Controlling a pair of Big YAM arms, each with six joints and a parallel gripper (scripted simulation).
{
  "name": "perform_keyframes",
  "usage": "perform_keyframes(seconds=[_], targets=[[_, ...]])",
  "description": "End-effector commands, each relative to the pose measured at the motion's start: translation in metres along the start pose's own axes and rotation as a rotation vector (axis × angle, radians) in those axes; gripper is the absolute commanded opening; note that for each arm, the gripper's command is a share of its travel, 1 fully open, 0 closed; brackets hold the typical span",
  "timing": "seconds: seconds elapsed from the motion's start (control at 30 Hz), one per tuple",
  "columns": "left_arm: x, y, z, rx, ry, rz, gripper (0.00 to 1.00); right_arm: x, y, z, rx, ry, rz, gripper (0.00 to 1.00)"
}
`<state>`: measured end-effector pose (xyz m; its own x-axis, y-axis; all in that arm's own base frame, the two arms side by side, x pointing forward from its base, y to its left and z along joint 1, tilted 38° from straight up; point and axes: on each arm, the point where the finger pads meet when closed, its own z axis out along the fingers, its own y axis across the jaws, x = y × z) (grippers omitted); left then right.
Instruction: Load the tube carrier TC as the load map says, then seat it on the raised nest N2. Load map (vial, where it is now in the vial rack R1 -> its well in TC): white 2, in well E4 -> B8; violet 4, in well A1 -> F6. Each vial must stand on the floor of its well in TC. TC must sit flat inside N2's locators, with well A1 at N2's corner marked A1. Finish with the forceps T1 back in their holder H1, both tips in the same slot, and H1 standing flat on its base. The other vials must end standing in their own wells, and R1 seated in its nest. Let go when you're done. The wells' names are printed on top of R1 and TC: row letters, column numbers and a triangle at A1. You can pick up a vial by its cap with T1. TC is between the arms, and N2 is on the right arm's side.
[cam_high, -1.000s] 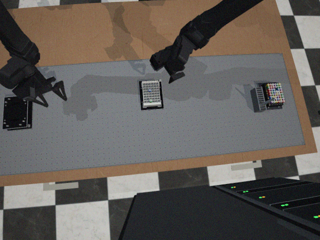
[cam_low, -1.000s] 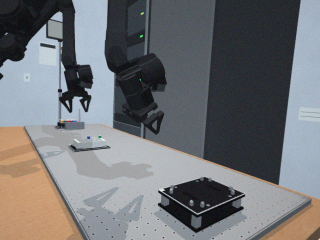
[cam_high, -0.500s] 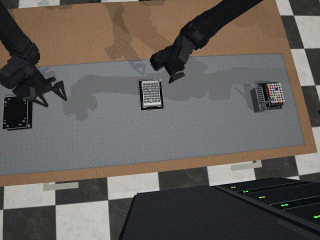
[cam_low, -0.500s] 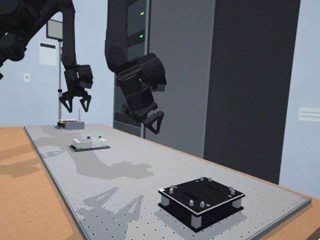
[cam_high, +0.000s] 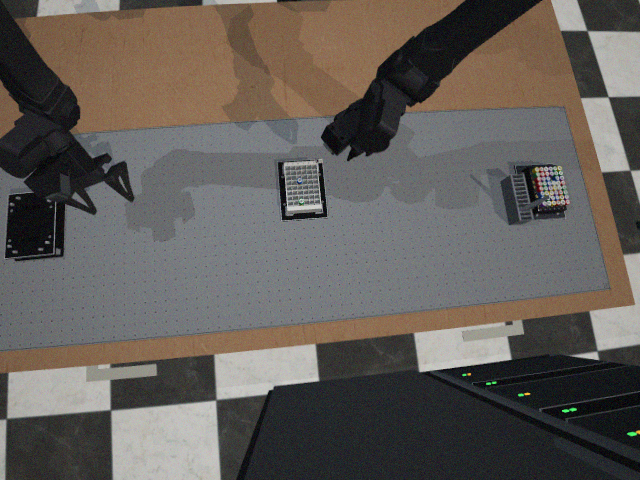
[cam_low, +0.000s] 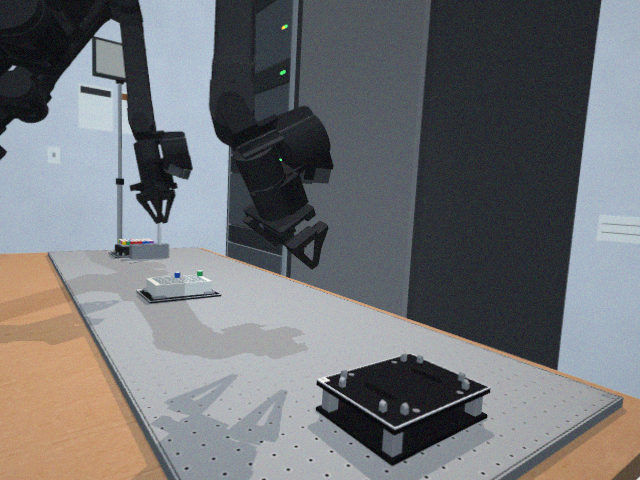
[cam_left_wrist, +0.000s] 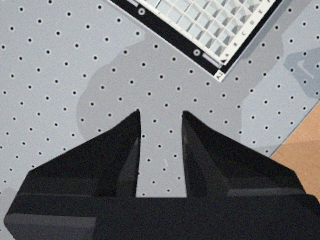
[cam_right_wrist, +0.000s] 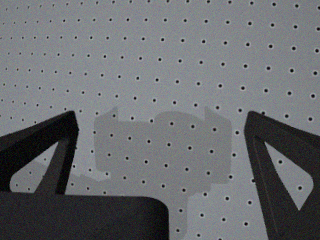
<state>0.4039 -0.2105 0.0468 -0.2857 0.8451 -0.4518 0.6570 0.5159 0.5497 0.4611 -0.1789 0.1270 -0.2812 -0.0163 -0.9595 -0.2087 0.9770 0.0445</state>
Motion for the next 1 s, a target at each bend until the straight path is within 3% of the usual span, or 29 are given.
perform_keyframes(seconds=[0.0,0.23,0.47,0.67,0.8,0.97], targets=[[0.006,0.020,-0.006,-0.010,0.015,-0.078,0.25,-0.005,-0.002,0.000,0.003,-0.009,-0.009,1.00],[0.014,0.039,-0.011,-0.027,0.040,-0.176,0.25,-0.005,-0.002,0.000,0.003,-0.009,-0.009,1.00],[0.042,0.050,-0.018,-0.013,0.058,-0.149,0.25,-0.005,-0.002,0.000,0.003,-0.009,-0.009,1.00],[0.042,0.071,-0.023,-0.039,0.068,-0.272,0.25,-0.005,-0.002,0.000,0.003,-0.009,-0.009,1.00],[0.064,0.071,-0.028,-0.025,0.088,-0.246,0.25,-0.005,-0.002,0.000,0.003,-0.009,-0.009,1.00],[0.074,0.087,-0.035,-0.045,0.109,-0.367,0.25,-0.005,-0.002,0.000,0.003,-0.009,-0.009,1.00]])
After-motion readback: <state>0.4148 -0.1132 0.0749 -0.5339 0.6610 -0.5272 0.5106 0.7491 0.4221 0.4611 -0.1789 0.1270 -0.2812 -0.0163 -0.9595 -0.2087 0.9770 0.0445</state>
